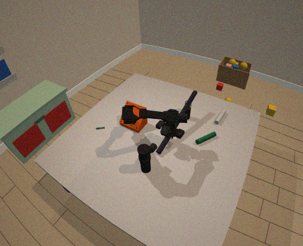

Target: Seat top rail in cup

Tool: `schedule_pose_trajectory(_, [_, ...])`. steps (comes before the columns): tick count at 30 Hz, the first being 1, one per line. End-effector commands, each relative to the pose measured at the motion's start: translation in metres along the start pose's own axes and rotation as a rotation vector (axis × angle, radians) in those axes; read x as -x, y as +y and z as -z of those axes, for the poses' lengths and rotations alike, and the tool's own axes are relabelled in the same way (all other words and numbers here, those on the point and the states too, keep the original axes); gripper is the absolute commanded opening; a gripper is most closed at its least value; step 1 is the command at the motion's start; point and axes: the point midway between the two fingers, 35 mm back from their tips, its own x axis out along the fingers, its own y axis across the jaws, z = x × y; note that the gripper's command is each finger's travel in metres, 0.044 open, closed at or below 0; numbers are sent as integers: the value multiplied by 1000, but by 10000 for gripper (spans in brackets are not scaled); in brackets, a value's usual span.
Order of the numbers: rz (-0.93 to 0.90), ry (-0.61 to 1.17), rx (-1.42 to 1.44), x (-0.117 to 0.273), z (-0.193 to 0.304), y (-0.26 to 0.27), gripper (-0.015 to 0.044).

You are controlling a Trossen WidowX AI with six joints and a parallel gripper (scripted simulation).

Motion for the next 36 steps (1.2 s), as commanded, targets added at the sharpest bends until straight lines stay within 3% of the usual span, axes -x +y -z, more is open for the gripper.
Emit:
schedule_pose_trajectory(1, [-4,-5,1,-1,-1,1,150])
schedule_pose_trajectory(5, [-4,-5,1,-1,-1,1,124])
schedule_pose_trajectory(10, [-4,-5,1,4,0,0,0])
schedule_pose_trajectory(36, [7,-247,-10,72,-9,-5,0])
